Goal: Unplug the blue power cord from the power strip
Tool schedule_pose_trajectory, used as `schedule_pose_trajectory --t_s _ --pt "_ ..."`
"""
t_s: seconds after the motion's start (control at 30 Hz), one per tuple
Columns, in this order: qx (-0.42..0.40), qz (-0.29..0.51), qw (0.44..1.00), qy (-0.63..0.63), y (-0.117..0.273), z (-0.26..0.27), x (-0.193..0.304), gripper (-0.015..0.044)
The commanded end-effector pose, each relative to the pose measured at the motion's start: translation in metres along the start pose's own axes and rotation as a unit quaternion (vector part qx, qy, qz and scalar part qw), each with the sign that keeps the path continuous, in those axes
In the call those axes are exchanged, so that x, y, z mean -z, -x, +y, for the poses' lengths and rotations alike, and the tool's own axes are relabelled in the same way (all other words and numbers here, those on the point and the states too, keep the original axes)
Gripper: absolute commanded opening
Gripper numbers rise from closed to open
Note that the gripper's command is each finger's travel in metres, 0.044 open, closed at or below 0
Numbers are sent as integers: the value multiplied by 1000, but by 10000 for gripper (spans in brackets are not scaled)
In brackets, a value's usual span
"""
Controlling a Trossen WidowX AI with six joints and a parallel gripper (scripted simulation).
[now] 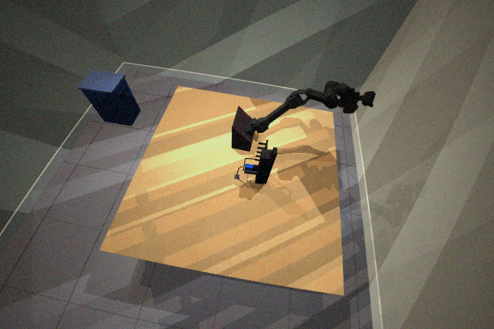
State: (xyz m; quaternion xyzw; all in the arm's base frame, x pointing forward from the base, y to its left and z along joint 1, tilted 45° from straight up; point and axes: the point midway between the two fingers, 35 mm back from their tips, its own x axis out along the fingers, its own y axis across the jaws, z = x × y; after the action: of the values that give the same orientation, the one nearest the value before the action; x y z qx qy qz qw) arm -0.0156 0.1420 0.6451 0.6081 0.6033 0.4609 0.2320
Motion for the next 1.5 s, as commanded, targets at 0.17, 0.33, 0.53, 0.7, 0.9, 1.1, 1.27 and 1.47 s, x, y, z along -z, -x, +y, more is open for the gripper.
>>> schedule_pose_trajectory --t_s 0.17,0.33,0.53,0.7,0.9,1.1,1.27,1.47 --pt "-65 -13 991 -118 18 42 -50 242" --pt "-114 -4 953 -279 33 72 -87 160" --pt "-187 34 833 -520 59 108 -155 160" --pt "-250 67 697 -668 88 126 -220 160" --pt "-320 105 503 -796 129 133 -292 160" --pt "-382 160 264 -871 179 121 -366 160" --pt "-421 214 59 -880 221 97 -420 160" --pt "-449 288 -193 -824 272 51 -477 160"
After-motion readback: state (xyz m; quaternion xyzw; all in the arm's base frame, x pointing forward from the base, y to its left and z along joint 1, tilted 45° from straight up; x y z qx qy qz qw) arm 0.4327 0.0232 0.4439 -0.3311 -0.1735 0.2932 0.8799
